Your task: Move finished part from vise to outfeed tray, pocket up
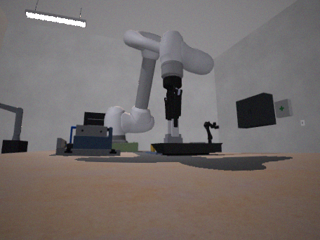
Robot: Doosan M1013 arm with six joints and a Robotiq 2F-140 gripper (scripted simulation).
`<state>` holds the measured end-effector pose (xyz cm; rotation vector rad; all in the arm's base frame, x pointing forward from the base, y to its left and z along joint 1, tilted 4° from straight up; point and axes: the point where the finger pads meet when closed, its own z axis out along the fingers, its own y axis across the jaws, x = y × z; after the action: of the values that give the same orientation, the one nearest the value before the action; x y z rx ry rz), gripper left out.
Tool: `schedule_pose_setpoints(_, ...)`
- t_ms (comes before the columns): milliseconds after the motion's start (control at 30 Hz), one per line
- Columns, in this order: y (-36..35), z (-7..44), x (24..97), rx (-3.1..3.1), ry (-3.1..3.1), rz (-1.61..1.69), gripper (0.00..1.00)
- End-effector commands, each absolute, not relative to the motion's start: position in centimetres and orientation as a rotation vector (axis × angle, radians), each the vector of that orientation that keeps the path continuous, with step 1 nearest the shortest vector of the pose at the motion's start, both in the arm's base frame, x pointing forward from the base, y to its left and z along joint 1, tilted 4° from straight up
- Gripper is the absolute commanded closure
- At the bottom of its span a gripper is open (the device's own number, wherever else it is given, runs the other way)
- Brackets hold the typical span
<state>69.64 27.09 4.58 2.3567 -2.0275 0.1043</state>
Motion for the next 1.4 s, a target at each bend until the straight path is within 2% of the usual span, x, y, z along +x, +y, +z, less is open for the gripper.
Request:
schedule_pose_setpoints(0,27.1,4.2,69.7,2.357,-2.028,0.104,1.00)
schedule_pose_setpoints(1367,27.0,3.0,69.7,2.357,-2.028,0.104,1.00)
